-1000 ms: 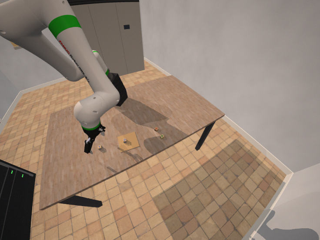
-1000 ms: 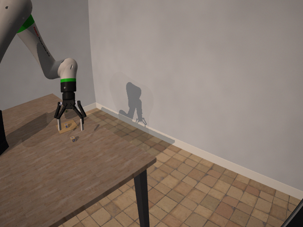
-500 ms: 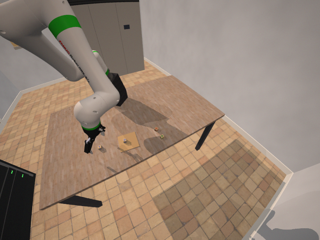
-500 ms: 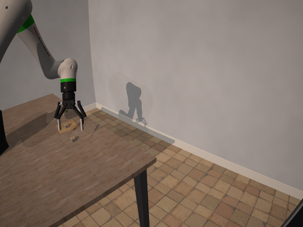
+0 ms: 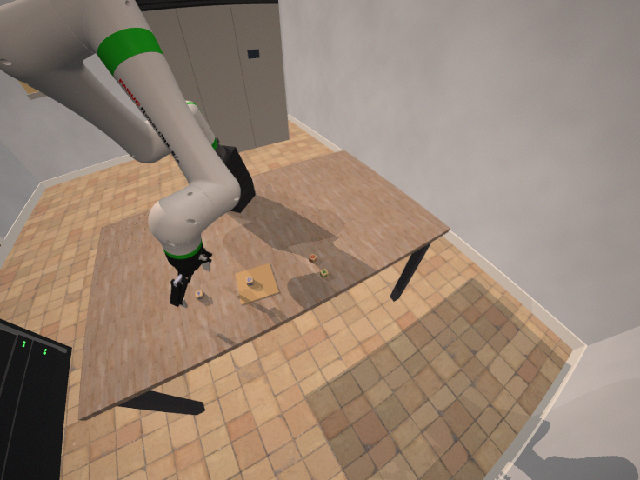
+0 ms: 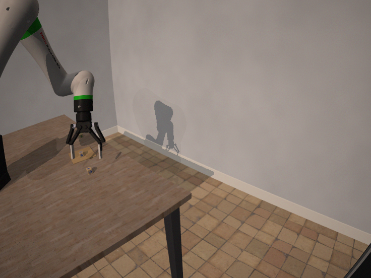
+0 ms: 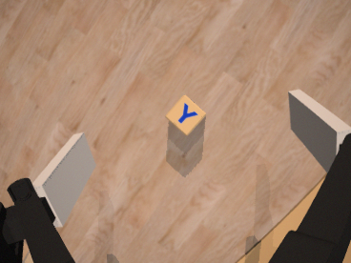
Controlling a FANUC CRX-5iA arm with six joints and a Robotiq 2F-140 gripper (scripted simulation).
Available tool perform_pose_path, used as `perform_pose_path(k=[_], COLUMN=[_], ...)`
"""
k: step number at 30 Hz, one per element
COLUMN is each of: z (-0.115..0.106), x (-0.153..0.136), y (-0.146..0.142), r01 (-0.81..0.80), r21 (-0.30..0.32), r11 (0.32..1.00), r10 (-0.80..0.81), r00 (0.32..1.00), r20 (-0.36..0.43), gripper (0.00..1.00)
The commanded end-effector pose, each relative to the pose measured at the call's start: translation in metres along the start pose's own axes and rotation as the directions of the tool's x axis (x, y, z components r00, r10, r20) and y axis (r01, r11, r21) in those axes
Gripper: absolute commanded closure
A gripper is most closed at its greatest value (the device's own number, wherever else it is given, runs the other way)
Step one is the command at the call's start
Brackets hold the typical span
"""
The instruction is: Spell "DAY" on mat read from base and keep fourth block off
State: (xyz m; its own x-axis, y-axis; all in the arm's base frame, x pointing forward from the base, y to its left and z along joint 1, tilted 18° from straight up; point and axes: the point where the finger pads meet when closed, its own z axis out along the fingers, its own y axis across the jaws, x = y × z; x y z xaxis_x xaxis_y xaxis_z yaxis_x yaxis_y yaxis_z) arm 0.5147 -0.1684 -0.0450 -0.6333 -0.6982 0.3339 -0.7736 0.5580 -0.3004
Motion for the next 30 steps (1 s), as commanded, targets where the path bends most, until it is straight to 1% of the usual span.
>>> perform_pose_path(k=[1, 3, 7, 13, 15, 16, 18, 30], z=[-0.027, -0.038, -0.066, -0.107, -0.107, -0.115, -0.117, -0.117], x=[-0.030, -0.042, -0.069, -0.105, -0.105, -0.111, -0.113, -0.113], y=[0.020, 0.028, 0.052, 0.090, 0.090, 0.098, 0.101, 0.101], r01=[0.114, 0.158, 0.270, 0.420, 0.420, 0.446, 0.455, 0.455], r21=[0.019, 0.029, 0.066, 0.140, 0.140, 0.157, 0.163, 0.163], r11=[0.993, 0.987, 0.961, 0.897, 0.897, 0.881, 0.875, 0.875], r10=[-0.115, -0.160, -0.277, -0.443, -0.443, -0.473, -0.483, -0.484], r00=[0.990, 0.982, 0.944, 0.855, 0.855, 0.834, 0.826, 0.826], r20=[0.076, 0.105, 0.177, 0.269, 0.269, 0.284, 0.289, 0.289], gripper=[0.00, 0.00, 0.00, 0.00, 0.00, 0.00, 0.00, 0.00])
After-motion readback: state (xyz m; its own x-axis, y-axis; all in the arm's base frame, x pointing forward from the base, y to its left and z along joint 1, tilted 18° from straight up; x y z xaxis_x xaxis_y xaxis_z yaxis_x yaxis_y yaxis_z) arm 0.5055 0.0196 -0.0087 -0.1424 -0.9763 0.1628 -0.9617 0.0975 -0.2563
